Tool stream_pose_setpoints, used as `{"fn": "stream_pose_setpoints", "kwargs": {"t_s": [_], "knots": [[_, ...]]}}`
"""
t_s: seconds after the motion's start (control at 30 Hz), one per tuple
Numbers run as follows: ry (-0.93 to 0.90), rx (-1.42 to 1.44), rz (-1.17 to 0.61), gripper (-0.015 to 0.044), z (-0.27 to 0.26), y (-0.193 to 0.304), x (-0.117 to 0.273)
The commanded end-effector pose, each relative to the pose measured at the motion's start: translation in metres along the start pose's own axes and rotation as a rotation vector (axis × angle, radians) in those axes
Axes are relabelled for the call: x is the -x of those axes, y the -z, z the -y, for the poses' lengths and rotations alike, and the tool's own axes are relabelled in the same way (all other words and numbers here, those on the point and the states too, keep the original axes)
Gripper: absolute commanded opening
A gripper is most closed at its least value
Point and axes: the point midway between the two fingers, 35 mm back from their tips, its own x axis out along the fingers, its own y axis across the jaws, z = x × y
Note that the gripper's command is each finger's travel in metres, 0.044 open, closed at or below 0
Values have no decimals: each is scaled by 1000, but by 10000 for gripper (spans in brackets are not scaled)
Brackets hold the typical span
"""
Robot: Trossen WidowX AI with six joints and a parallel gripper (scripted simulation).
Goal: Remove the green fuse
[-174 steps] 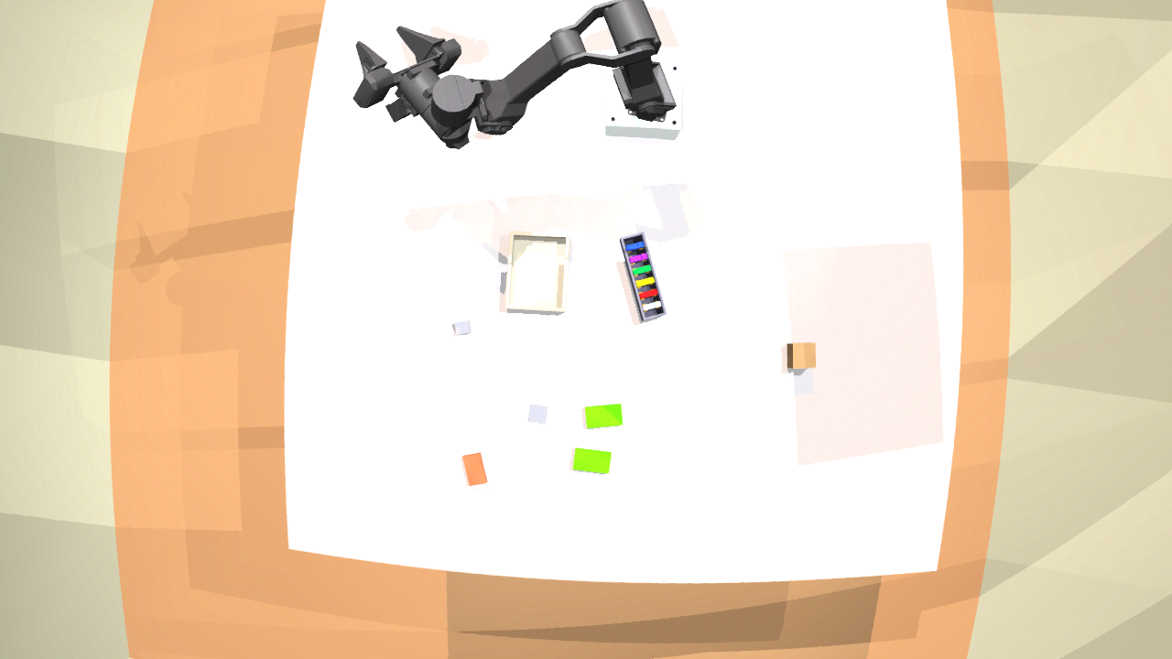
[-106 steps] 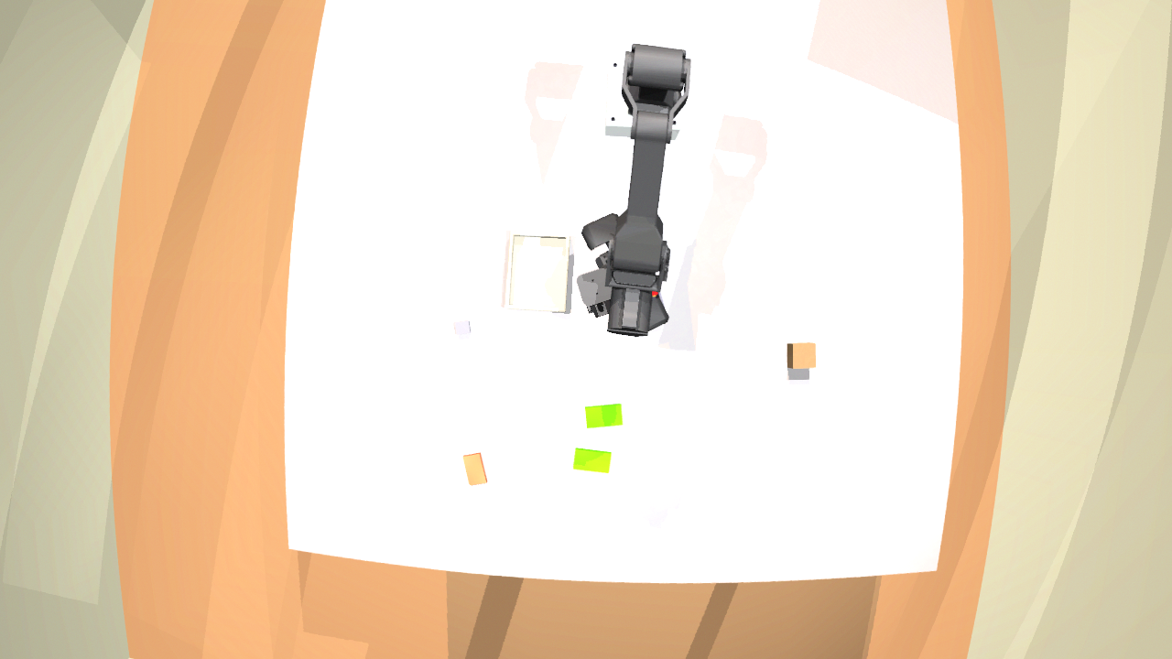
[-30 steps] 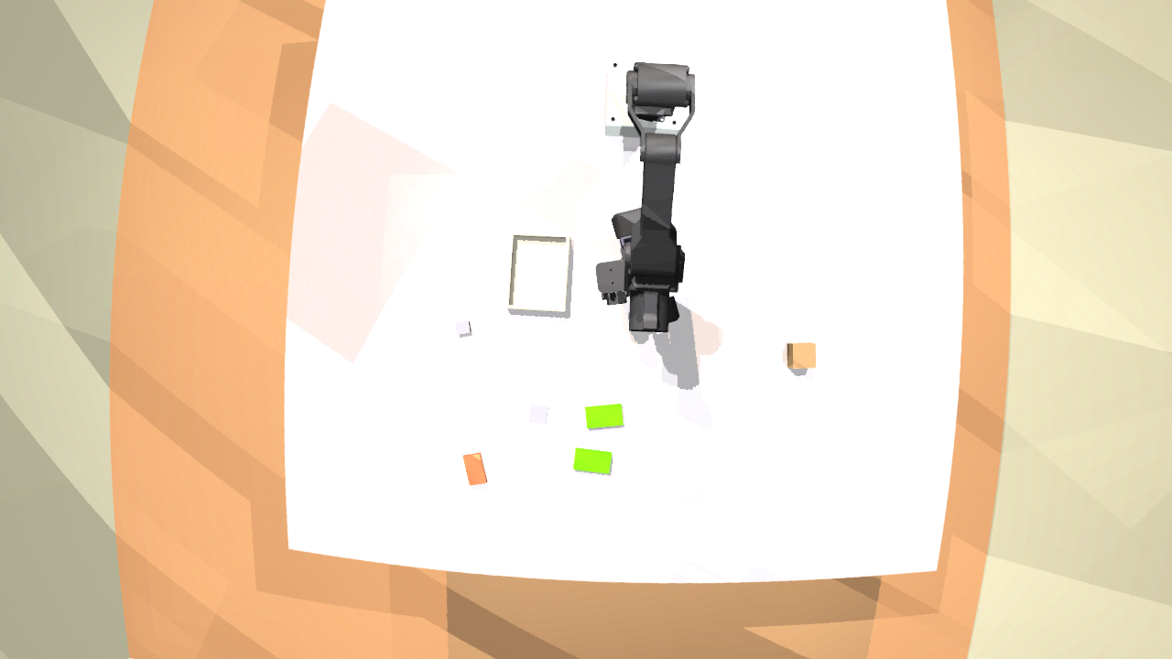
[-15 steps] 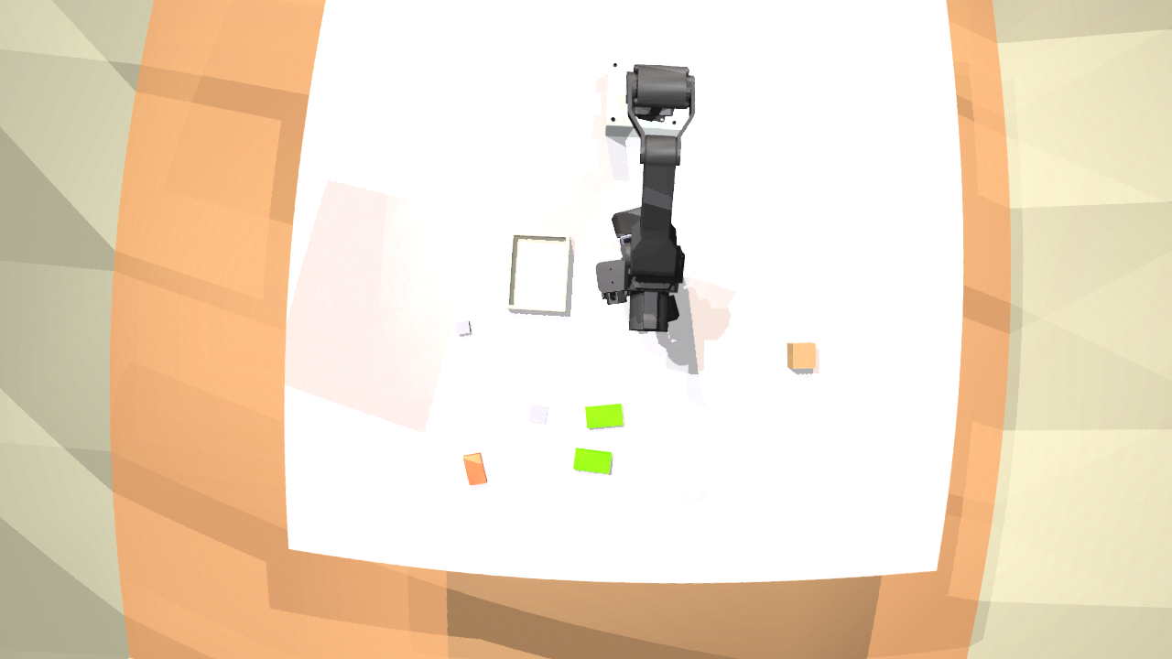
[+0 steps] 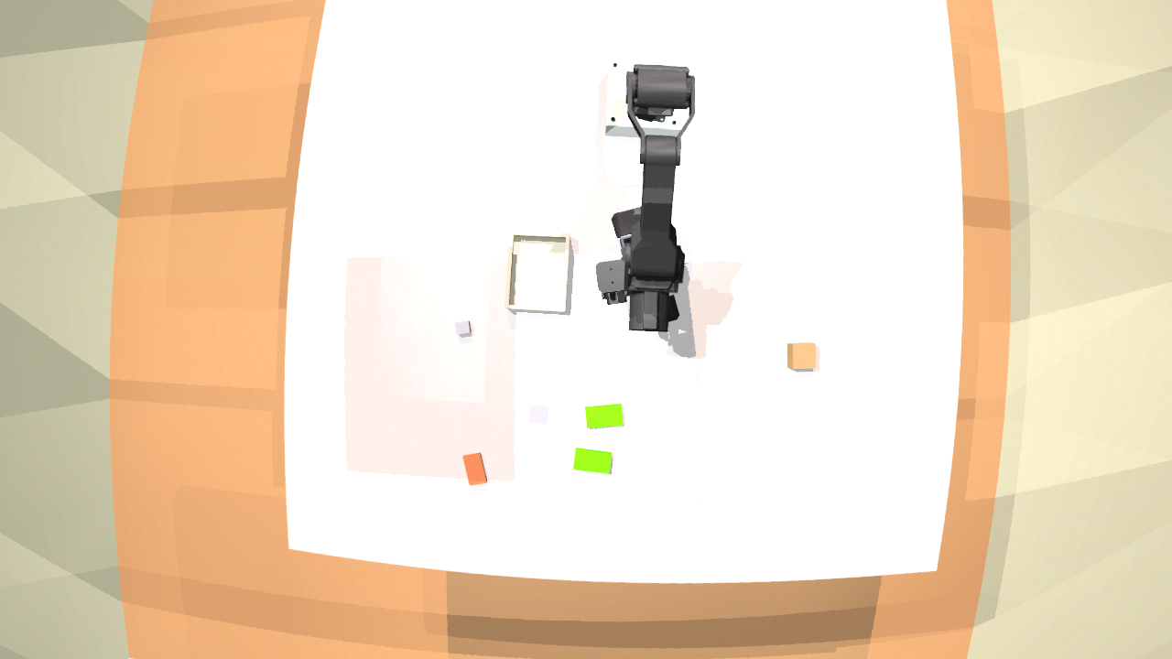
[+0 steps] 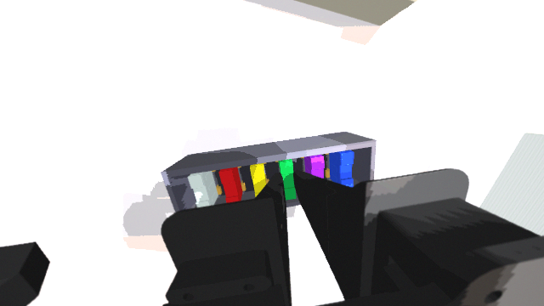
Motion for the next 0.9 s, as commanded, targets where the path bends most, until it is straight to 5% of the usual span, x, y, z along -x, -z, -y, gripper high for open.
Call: {"fn": "stream_pose_setpoints", "kwargs": {"t_s": [0.0, 0.87], "knots": [[0, 0, 0, 7, 0, 0, 0], [0, 0, -1, 0, -1, 0, 10]]}}
